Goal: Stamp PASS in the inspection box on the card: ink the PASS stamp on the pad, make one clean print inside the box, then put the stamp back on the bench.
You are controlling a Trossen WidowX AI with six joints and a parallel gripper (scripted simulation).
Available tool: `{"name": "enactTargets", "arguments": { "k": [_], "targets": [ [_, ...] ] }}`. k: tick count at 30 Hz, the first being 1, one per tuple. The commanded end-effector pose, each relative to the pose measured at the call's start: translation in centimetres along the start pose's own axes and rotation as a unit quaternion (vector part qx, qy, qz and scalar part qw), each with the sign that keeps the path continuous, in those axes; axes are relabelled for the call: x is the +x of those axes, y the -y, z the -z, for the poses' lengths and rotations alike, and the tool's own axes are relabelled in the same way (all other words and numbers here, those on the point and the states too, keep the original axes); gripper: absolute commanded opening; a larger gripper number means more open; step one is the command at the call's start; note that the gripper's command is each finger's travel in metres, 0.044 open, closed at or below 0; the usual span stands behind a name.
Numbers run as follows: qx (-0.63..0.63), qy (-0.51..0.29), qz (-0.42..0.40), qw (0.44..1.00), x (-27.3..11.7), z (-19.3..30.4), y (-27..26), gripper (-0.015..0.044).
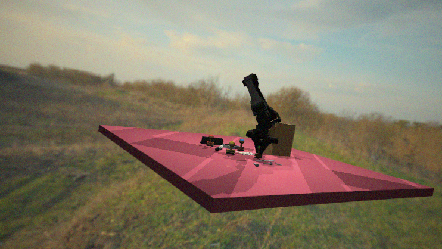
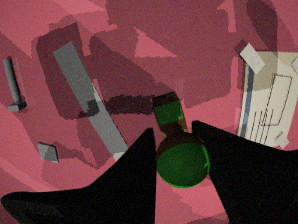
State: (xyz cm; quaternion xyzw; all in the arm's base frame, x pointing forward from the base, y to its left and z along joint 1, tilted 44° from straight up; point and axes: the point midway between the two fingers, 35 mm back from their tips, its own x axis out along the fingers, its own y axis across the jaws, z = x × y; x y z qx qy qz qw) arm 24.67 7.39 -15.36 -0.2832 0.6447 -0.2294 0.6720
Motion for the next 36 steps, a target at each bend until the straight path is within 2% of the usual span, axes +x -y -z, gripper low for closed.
{"name": "enactTargets", "arguments": {
  "k": [1,5,8,36],
  "targets": [
    [0.0,0.0,0.0,1.0,0.0,0.0,0.0,0.0099],
    [0.0,0.0,0.0,1.0,0.0,0.0,0.0,0.0073],
    [0.0,0.0,0.0,1.0,-0.1,0.0,0.0,0.0],
    [0.0,0.0,-0.003,1.0,-1.4,-0.2,-0.1,0.0]
  ]
}}
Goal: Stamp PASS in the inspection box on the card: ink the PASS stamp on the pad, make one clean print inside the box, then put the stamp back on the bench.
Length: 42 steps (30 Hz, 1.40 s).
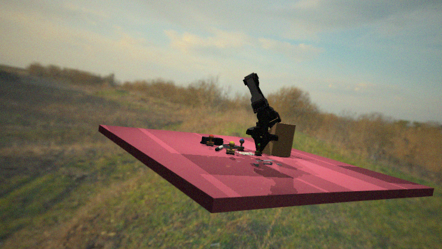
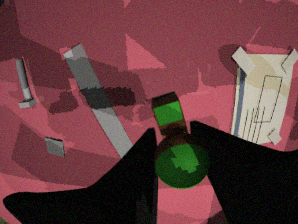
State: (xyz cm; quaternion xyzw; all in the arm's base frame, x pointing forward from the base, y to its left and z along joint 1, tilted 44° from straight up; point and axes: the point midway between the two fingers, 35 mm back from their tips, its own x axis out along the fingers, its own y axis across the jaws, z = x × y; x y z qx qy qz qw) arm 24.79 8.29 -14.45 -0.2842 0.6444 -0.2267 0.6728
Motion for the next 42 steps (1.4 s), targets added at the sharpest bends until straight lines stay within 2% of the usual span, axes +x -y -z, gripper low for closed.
{"name": "enactTargets", "arguments": {
  "k": [1,42],
  "targets": [
    [0.002,-0.002,-0.002,1.0,-0.2,0.0,0.0,0.0],
    [0.002,-0.002,-0.005,1.0,-2.2,-0.1,-0.1,0.0]
  ]
}}
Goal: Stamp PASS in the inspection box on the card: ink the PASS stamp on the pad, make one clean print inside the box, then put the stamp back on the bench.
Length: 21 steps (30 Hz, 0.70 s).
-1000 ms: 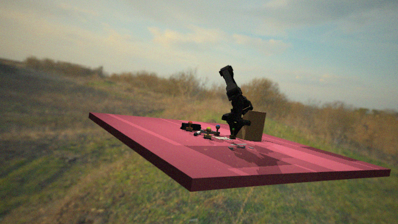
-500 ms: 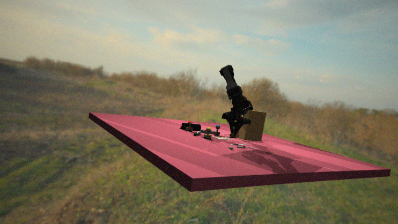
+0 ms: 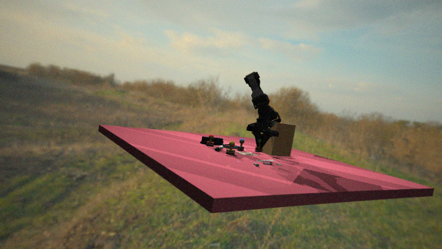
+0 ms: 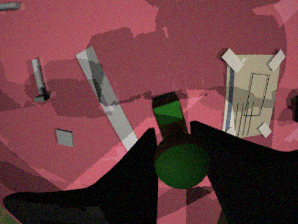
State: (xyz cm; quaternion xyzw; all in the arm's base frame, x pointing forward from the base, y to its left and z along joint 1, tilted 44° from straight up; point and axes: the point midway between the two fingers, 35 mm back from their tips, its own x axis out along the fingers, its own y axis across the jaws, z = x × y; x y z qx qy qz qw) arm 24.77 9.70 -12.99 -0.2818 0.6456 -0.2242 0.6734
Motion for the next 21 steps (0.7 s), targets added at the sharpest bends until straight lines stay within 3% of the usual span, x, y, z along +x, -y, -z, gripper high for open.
{"name": "enactTargets", "arguments": {
  "k": [1,21],
  "targets": [
    [0.002,-0.002,-0.002,1.0,-0.21,0.04,-0.04,0.0],
    [0.002,-0.002,-0.003,1.0,-1.19,0.04,-0.04,0.0]
  ]
}}
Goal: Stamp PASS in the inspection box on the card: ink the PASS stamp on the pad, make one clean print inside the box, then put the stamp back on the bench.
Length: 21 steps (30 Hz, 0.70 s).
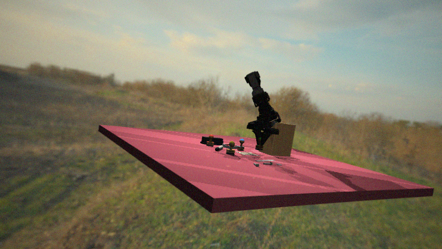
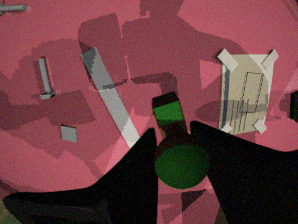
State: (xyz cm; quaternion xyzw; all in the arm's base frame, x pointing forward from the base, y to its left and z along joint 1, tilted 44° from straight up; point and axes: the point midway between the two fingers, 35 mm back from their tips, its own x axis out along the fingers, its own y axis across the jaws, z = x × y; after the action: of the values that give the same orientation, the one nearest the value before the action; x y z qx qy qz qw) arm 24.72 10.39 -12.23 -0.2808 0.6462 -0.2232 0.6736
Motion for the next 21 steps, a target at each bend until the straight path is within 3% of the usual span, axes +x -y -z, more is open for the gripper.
{"name": "enactTargets", "arguments": {
  "k": [1,21],
  "targets": [
    [0.002,-0.002,-0.001,1.0,-0.21,0.05,-0.03,0.0],
    [0.002,-0.002,-0.003,1.0,-1.2,0.08,-0.01,0.0]
  ]
}}
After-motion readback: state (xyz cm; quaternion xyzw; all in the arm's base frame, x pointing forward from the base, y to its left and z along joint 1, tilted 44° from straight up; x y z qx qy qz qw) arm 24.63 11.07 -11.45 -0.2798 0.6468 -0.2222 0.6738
